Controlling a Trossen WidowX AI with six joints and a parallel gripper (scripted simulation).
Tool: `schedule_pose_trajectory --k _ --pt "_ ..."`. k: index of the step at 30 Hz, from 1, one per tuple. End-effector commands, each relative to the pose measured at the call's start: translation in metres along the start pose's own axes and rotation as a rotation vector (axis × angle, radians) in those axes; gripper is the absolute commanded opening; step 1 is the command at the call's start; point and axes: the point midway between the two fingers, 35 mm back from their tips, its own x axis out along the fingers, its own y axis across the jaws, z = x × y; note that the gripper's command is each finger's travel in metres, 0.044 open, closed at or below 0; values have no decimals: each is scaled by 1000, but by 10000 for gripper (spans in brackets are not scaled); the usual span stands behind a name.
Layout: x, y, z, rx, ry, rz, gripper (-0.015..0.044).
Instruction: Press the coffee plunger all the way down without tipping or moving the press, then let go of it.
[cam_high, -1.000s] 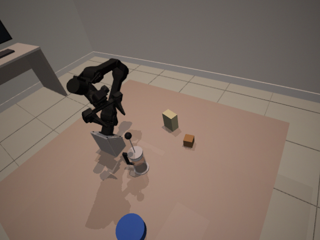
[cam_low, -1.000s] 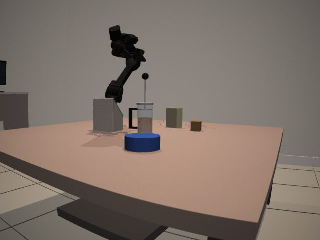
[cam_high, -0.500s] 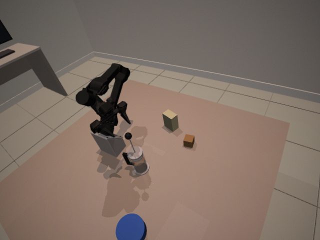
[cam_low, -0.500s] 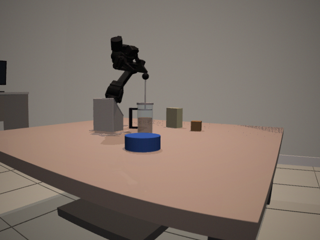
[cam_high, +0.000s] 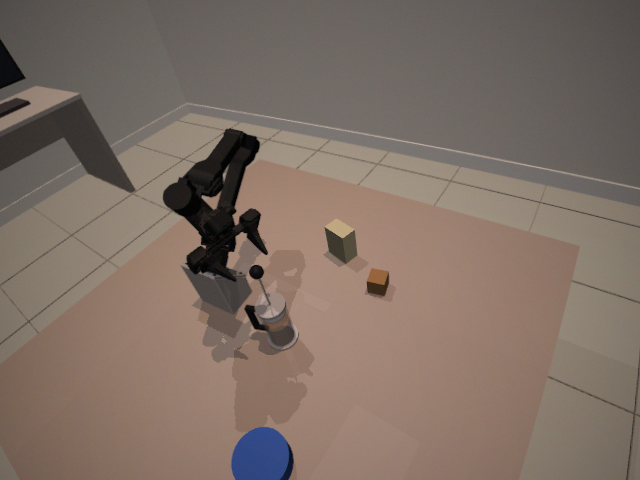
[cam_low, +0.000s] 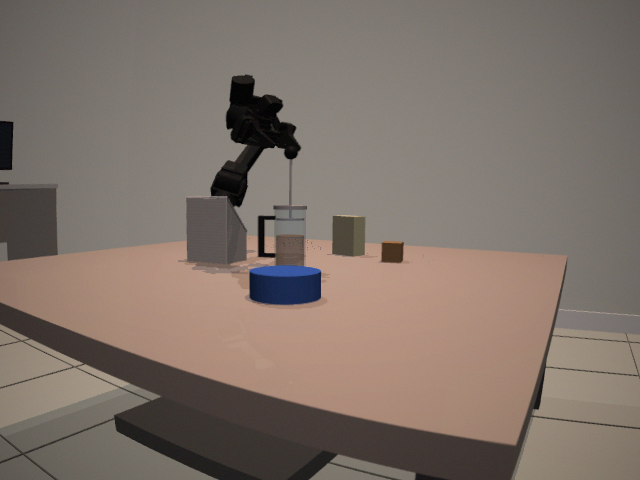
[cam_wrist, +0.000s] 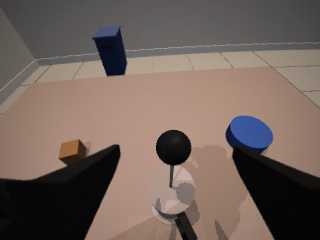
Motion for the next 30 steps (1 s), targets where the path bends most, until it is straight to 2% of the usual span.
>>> schedule_pose_trajectory --k 1,11,23,30 --pt "7 0 -1 3 1 -4 440" --pt "19 1 -1 4 -4 0 440" --pt "19 1 -1 4 -4 0 129" --pt "19 1 -1 4 -4 0 129"
